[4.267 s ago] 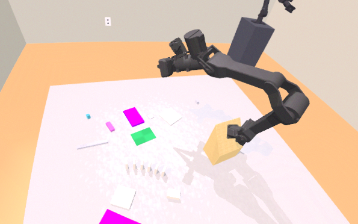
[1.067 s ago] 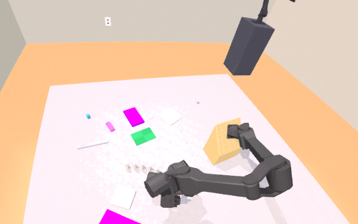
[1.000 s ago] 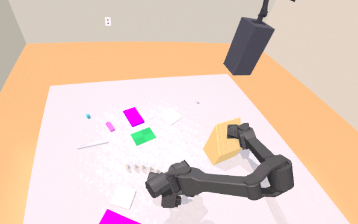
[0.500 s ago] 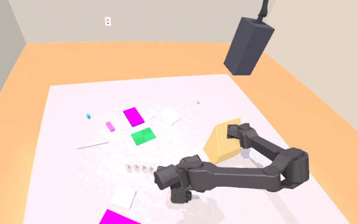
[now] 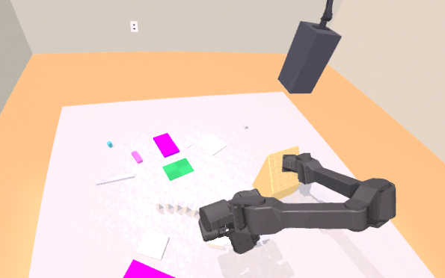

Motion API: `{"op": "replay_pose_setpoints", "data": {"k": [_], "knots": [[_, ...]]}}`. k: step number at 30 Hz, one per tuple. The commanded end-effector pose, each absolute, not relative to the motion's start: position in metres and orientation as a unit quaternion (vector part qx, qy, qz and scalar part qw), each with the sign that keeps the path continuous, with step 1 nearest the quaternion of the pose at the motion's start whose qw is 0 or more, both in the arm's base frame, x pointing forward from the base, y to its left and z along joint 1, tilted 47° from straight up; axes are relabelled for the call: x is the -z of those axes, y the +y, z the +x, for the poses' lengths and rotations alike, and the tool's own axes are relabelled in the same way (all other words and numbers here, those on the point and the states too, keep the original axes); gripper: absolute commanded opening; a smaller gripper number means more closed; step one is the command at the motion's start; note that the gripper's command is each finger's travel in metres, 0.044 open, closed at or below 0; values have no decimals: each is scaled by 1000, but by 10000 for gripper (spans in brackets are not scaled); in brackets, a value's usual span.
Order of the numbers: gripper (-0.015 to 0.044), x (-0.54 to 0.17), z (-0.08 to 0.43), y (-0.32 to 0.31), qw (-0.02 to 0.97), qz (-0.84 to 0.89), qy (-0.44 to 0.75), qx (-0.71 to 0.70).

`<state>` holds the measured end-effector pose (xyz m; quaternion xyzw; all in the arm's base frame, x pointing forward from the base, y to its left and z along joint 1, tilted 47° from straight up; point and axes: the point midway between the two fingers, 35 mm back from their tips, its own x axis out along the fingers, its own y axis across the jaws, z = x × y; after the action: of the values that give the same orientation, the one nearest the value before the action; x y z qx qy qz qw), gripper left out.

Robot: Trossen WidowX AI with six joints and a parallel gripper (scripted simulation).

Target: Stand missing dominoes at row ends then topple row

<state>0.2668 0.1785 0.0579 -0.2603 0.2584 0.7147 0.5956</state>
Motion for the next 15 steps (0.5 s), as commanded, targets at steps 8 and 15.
{"op": "replay_pose_setpoints", "data": {"k": [8, 15], "knots": [[440, -68, 248, 183, 374, -529, -153, -746], [440, -67, 246, 182, 374, -529, -153, -746]]}}
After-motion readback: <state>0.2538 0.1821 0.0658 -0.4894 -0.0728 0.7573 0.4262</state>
